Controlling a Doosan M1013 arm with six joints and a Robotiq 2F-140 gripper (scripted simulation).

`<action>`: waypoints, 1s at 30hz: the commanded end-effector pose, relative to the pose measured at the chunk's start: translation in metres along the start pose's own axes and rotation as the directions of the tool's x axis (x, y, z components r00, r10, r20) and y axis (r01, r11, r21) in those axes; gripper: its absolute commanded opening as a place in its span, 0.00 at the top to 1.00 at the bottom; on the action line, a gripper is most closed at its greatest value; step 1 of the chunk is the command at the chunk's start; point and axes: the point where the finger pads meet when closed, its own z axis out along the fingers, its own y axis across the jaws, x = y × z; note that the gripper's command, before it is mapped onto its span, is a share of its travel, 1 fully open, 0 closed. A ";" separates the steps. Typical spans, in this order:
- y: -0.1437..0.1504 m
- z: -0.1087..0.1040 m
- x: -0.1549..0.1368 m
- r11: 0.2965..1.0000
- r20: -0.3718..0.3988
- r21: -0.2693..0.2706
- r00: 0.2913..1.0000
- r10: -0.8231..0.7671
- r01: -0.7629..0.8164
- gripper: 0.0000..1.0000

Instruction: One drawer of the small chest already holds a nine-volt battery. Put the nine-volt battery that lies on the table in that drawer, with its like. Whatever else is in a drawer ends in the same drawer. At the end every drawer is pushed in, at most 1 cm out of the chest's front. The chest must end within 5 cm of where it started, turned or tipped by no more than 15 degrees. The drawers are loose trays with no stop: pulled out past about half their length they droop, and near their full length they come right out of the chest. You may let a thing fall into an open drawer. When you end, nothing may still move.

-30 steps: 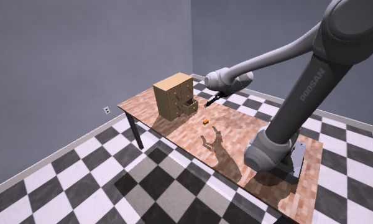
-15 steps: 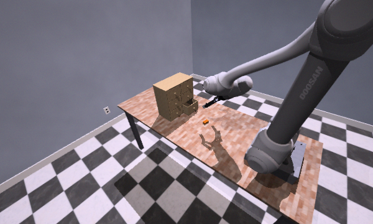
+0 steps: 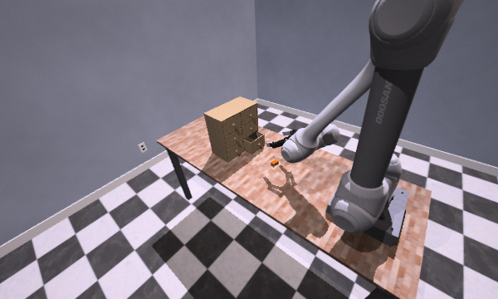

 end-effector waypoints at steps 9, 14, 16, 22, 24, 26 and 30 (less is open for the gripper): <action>0.009 0.014 -0.003 0.995 -0.172 0.101 0.985 0.028 -0.010 0.00; 0.009 0.014 -0.004 0.995 -0.175 0.101 0.984 0.028 -0.010 1.00; 0.009 0.014 -0.004 0.995 -0.175 0.101 0.984 0.028 -0.010 1.00; 0.009 0.014 -0.004 0.995 -0.175 0.101 0.984 0.028 -0.010 1.00; 0.009 0.014 -0.004 0.995 -0.175 0.101 0.984 0.028 -0.010 1.00; 0.009 0.014 -0.004 0.995 -0.175 0.101 0.984 0.028 -0.010 1.00; 0.009 0.014 -0.004 0.995 -0.175 0.101 0.984 0.028 -0.010 1.00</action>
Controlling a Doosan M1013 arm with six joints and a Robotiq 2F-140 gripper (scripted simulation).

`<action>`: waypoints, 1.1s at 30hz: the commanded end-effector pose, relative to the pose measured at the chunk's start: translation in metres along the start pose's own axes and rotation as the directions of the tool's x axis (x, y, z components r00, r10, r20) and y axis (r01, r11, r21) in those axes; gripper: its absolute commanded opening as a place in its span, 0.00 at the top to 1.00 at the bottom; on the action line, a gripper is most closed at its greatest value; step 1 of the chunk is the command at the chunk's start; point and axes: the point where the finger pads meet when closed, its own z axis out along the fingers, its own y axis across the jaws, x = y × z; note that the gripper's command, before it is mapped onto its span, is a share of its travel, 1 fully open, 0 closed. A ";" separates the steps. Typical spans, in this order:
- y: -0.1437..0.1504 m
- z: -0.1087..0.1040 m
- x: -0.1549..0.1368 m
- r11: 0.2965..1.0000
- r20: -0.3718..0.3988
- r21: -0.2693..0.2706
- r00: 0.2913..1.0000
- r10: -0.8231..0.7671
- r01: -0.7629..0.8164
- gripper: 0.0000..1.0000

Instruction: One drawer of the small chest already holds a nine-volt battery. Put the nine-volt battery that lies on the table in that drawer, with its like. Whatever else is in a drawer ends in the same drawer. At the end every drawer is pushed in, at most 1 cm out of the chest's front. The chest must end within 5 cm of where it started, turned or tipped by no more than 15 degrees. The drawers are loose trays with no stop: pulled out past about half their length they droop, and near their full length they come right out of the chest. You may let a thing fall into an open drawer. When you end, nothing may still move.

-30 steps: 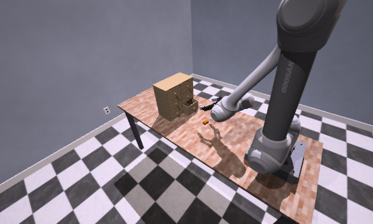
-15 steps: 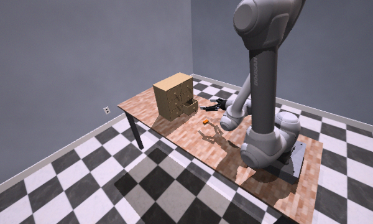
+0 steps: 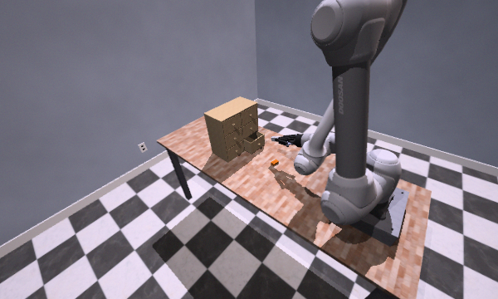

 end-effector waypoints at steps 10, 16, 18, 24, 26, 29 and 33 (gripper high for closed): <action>0.000 0.004 -0.003 1.000 0.000 0.000 1.000 0.000 0.000 1.00; 0.000 0.014 -0.010 1.000 0.000 0.000 1.000 0.000 0.000 1.00; 0.000 0.021 -0.016 1.000 0.000 0.000 1.000 0.000 0.000 1.00; 0.000 0.048 -0.036 1.000 0.000 0.000 1.000 0.000 0.000 1.00; 0.000 0.058 -0.043 1.000 0.000 0.000 1.000 0.000 0.000 1.00; 0.000 0.063 -0.047 1.000 0.000 0.000 1.000 0.000 0.000 1.00; 0.000 0.080 -0.059 1.000 0.000 0.000 1.000 0.000 0.000 1.00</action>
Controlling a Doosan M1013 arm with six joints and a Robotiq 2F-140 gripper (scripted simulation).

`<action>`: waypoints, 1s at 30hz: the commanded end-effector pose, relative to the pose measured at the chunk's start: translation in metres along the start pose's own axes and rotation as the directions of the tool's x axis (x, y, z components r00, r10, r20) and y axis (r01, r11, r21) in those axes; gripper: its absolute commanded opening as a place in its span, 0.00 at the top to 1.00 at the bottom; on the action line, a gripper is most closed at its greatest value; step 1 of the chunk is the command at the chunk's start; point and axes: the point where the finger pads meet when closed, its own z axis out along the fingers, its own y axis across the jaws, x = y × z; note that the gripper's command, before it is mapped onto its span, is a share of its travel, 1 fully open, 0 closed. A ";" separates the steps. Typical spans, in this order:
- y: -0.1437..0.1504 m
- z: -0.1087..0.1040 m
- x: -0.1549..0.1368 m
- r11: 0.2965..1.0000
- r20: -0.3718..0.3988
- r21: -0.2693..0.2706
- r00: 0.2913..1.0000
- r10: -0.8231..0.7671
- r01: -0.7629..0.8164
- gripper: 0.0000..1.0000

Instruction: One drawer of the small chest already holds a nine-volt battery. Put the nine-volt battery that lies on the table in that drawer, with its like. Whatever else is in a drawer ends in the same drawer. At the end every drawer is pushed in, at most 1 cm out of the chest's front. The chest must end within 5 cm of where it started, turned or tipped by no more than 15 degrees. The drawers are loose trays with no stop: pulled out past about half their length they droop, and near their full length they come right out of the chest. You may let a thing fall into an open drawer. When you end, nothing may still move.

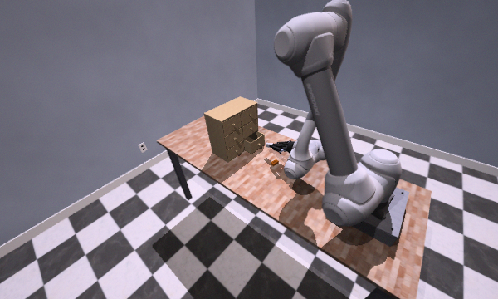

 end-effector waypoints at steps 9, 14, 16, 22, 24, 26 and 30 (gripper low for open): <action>0.000 0.028 -0.019 1.000 -0.002 0.000 1.000 0.000 0.000 1.00; 0.000 0.028 -0.019 1.000 -0.002 0.000 1.000 0.000 0.000 1.00; 0.000 0.028 -0.019 1.000 -0.002 0.000 1.000 0.000 0.000 1.00; 0.000 0.028 -0.019 1.000 -0.002 0.000 1.000 0.000 0.000 1.00; 0.000 0.028 -0.019 1.000 -0.002 0.000 1.000 0.000 0.000 1.00; 0.000 0.028 -0.019 1.000 -0.002 0.000 1.000 0.000 0.000 1.00; 0.000 0.028 -0.019 1.000 -0.002 0.000 1.000 0.000 0.000 1.00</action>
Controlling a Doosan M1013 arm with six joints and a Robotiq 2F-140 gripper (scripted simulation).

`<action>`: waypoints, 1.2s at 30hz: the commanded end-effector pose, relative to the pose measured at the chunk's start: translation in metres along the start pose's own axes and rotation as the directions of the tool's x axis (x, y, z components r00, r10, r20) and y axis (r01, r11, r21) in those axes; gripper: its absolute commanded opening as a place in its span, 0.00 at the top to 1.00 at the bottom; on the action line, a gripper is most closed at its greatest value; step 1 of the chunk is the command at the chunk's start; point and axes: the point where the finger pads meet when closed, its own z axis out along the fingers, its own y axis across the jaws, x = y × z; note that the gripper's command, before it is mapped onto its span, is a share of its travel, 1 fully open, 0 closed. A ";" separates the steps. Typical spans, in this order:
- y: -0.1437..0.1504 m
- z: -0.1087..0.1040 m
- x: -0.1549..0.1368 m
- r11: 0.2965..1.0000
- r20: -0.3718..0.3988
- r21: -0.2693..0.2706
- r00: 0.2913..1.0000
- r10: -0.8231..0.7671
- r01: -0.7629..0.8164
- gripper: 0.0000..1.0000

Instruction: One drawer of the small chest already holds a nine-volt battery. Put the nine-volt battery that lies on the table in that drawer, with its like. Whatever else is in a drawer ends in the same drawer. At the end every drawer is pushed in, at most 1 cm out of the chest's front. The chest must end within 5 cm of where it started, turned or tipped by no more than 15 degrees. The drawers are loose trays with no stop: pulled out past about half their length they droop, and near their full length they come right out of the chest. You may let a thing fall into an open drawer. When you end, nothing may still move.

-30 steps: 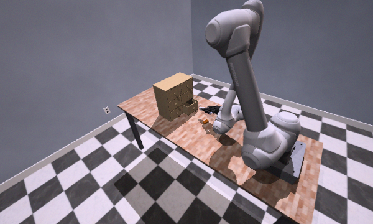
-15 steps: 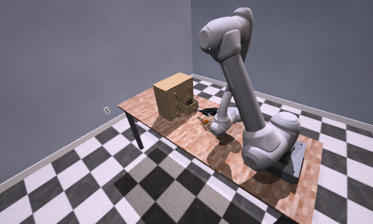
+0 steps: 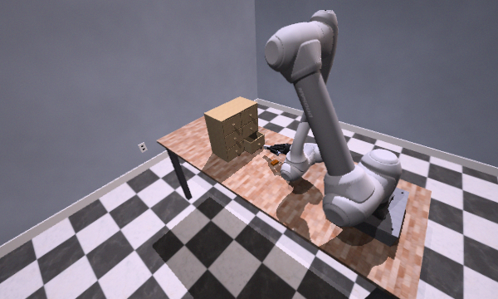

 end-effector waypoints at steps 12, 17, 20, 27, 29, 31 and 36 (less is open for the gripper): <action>0.000 0.001 0.000 1.000 0.000 0.000 1.000 0.000 0.000 1.00; 0.000 0.002 0.001 1.000 0.000 0.000 1.000 0.000 0.000 1.00; 0.000 0.003 0.001 1.000 0.000 0.000 1.000 0.000 0.000 1.00; 0.000 0.008 0.003 1.000 0.000 0.000 1.000 0.000 0.000 1.00; 0.000 0.009 0.004 1.000 0.000 0.000 1.000 0.000 0.000 1.00; 0.000 0.011 0.004 1.000 0.000 0.000 1.000 0.000 0.000 1.00; 0.000 0.015 0.005 1.000 0.000 0.000 1.000 0.000 0.000 1.00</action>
